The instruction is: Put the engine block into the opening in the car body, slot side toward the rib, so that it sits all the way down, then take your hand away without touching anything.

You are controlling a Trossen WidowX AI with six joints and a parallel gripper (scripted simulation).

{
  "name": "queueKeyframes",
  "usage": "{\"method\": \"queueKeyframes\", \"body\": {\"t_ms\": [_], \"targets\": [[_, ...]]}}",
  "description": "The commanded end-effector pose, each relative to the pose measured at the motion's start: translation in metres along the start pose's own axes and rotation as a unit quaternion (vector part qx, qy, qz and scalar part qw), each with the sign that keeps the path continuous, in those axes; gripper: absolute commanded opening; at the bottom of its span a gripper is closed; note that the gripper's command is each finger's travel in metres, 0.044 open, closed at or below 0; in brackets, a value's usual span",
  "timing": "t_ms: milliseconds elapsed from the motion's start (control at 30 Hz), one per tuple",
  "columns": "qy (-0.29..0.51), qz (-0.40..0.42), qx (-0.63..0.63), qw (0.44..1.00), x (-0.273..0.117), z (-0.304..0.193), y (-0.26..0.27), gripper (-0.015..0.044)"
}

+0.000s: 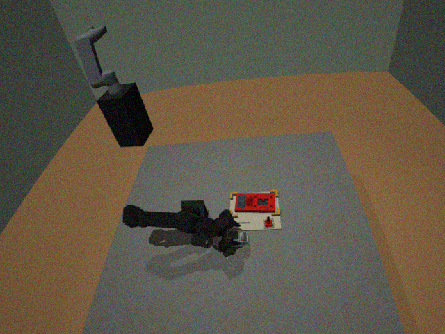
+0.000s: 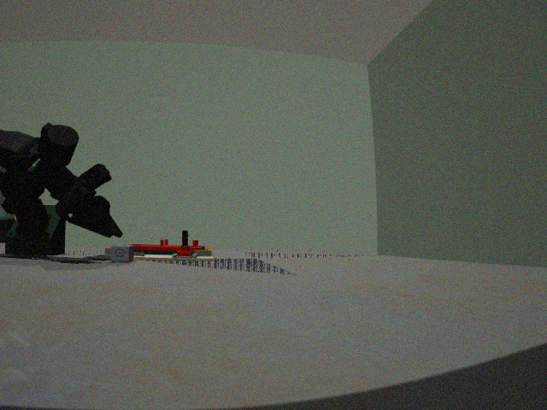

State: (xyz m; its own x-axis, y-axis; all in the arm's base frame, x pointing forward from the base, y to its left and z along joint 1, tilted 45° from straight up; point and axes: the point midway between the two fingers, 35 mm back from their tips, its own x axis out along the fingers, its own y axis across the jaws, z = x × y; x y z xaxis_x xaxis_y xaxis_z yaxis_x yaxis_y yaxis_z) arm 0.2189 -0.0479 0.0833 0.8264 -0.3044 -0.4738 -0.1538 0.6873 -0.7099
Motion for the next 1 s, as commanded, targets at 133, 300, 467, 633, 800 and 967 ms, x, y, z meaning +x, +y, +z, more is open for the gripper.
{"method": "queueKeyframes", "body": {"t_ms": [133, 300, 467, 633, 800, 967], "targets": [[0.0, 0.001, -0.001, 1.0, 0.0004, -0.0003, 0.0006, 0.044], [0.0, 0.001, -0.001, 1.0, 0.0004, -0.0003, 0.0006, 0.044], [0.002, 0.002, 0.002, 1.0, 0.0004, -0.0003, 0.0007, 0.044], [0.032, 0.02, 0.067, 0.997, 0.0004, -0.0007, 0.0017, 0.044], [0.071, 0.034, 0.139, 0.987, 0.0002, -0.001, 0.0028, 0.044], [0.113, 0.039, 0.21, 0.97, 0.0, -0.0009, 0.0039, 0.044]]}}
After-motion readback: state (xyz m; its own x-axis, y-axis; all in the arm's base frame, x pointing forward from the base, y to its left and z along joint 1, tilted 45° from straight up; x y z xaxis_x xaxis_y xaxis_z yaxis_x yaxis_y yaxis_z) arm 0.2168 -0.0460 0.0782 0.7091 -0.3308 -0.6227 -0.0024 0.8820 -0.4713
